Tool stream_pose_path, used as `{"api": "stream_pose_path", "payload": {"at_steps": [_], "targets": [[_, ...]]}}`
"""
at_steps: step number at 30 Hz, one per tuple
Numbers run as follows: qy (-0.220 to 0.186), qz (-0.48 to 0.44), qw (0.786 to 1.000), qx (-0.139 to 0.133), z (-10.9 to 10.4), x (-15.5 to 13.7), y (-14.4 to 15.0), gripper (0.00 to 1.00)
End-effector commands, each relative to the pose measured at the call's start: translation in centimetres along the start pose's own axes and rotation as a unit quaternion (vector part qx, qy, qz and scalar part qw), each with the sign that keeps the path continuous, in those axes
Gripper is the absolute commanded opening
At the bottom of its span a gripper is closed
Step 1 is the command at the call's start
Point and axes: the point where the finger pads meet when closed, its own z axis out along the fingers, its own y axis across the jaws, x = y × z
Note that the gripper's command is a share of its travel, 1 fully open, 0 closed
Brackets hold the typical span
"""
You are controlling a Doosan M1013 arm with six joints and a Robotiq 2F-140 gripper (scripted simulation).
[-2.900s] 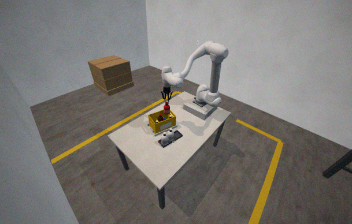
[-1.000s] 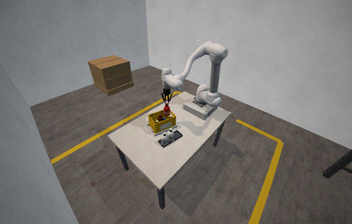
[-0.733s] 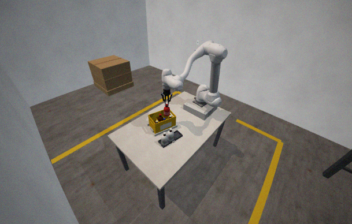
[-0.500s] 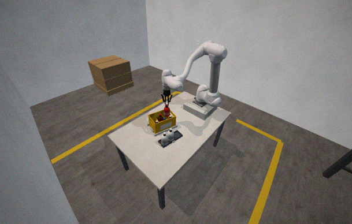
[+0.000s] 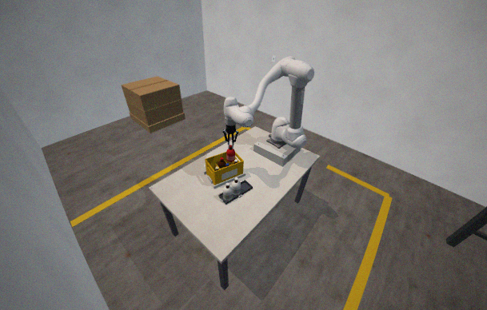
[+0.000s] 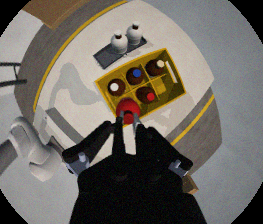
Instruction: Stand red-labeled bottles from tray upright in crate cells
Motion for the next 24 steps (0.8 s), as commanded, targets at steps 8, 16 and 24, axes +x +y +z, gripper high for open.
{"api": "stream_pose_path", "payload": {"at_steps": [8,16,24], "targets": [[0.000,0.000,1.000,0.000,0.01,0.00,0.00,0.00],[0.000,0.000,1.000,0.000,0.01,0.00,0.00,0.00],[0.000,0.000,1.000,0.000,0.01,0.00,0.00,0.00]]}}
